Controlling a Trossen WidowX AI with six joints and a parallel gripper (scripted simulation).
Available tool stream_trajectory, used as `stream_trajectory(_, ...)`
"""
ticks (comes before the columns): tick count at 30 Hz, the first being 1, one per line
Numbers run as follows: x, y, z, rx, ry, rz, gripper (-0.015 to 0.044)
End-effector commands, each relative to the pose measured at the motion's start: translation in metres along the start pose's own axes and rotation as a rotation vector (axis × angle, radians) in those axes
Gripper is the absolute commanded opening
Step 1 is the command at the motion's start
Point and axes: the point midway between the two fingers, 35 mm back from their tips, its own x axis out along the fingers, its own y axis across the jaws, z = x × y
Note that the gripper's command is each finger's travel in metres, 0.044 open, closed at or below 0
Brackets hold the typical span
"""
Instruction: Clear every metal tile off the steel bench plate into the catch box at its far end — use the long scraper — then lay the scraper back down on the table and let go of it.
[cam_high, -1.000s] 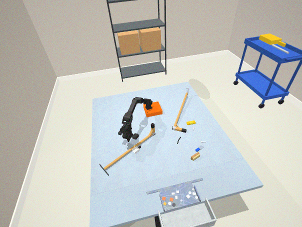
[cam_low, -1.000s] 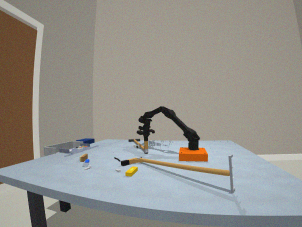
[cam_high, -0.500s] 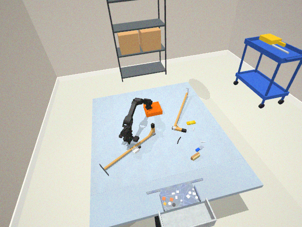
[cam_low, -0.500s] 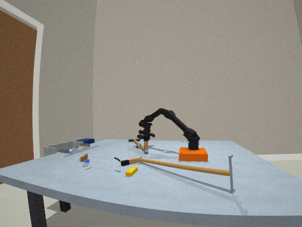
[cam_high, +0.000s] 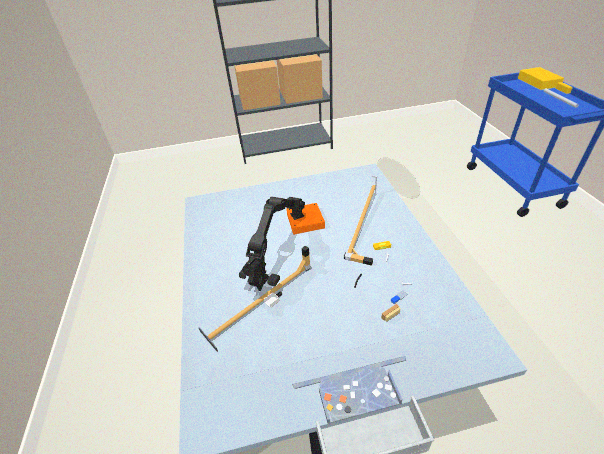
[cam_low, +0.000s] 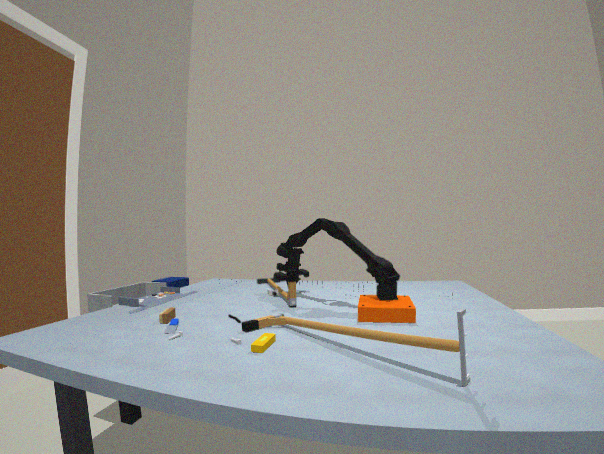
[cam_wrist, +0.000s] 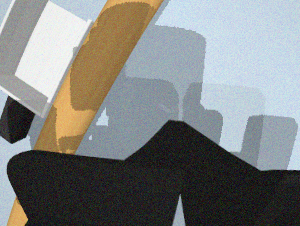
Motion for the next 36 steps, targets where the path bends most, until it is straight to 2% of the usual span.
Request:
stream_trajectory(1,0.001,0.004,0.003,0.003,-0.007,0.003,0.0)
stream_trajectory(36,0.004,0.034,0.019,0.004,-0.042,0.008,0.0)
